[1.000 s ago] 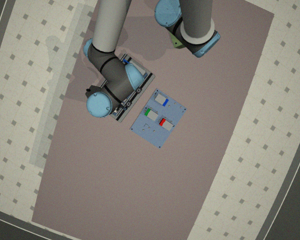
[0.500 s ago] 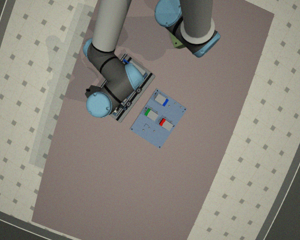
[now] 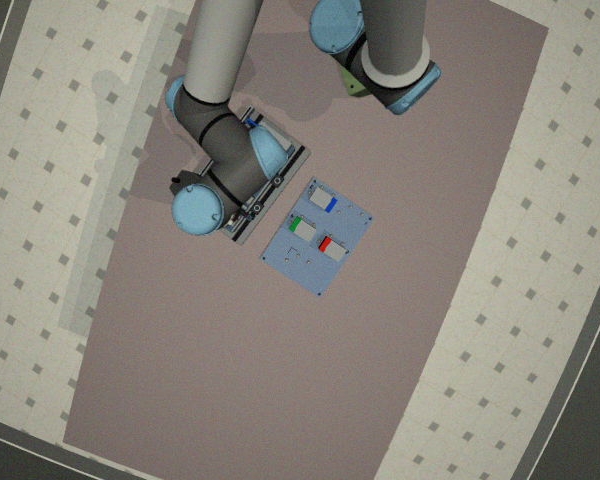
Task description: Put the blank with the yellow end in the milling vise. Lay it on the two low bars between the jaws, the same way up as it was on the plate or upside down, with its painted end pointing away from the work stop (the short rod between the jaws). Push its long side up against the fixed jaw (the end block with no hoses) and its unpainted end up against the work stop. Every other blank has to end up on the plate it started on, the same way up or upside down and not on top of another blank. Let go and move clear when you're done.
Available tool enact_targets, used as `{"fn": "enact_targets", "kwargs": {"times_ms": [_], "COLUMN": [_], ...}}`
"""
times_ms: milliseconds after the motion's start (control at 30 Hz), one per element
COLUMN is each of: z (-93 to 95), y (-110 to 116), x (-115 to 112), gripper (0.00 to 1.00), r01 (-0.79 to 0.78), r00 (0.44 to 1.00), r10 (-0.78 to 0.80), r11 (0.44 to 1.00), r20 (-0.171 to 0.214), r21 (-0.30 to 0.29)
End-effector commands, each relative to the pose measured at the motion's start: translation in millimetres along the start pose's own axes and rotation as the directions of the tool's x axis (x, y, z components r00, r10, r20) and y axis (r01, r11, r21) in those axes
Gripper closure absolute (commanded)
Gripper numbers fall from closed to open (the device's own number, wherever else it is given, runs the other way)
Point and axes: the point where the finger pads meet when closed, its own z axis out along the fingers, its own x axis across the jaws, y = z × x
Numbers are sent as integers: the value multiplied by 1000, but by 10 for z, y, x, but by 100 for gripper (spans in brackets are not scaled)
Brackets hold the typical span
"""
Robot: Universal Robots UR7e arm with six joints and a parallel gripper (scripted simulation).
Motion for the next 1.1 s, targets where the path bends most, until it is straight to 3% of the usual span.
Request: {"fn": "enact_targets", "kwargs": {"times_ms": [0,800,967,1067], "z": [-11,-55,-654,-654], "y": [-1,-1,-1,-1], "x": [-4,-4,-3,-3], "gripper": [0,0,0,0], "r01": [0,0,0,0], "r00": [1000,1000,1000,1000], "r10": [0,0,0,0], "r11": [1000,1000,1000,1000], "r20": [1,1,1,1], "r21": [0,0,0,0]}}
